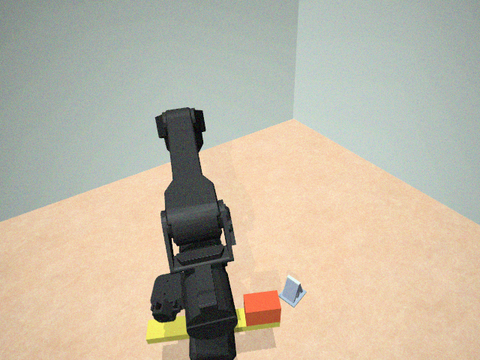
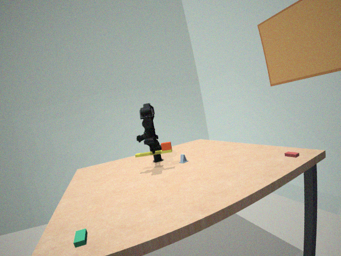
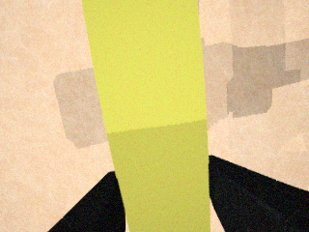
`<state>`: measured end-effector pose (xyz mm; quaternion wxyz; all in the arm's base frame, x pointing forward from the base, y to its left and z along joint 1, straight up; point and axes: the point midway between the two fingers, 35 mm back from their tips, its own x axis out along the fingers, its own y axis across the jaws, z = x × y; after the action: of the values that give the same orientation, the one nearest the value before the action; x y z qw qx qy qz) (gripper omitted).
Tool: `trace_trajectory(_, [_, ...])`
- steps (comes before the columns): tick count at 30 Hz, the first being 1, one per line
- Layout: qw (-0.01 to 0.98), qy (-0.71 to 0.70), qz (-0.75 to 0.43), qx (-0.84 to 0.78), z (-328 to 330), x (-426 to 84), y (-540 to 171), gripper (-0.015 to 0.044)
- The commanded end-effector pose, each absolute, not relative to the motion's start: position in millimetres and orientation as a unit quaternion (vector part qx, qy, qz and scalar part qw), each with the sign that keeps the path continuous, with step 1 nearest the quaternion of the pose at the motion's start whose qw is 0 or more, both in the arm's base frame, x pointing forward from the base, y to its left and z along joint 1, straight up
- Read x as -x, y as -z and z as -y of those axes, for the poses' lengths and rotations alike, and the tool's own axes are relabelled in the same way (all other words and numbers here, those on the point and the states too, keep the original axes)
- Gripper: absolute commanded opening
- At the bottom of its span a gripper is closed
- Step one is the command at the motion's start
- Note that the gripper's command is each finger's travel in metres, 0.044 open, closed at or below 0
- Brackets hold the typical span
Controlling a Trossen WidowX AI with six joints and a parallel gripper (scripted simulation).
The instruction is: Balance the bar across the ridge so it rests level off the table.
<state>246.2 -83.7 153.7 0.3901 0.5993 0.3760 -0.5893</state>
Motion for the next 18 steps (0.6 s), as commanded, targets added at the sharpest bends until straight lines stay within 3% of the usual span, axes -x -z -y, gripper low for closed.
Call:
trace_trajectory(1, [0.408,0.577,-0.396,-0.587,65,-246,-154,0.0000])
trace_trajectory(18, [0.483,0.516,-0.473,-0.526,-2,-244,-154,0.0000])
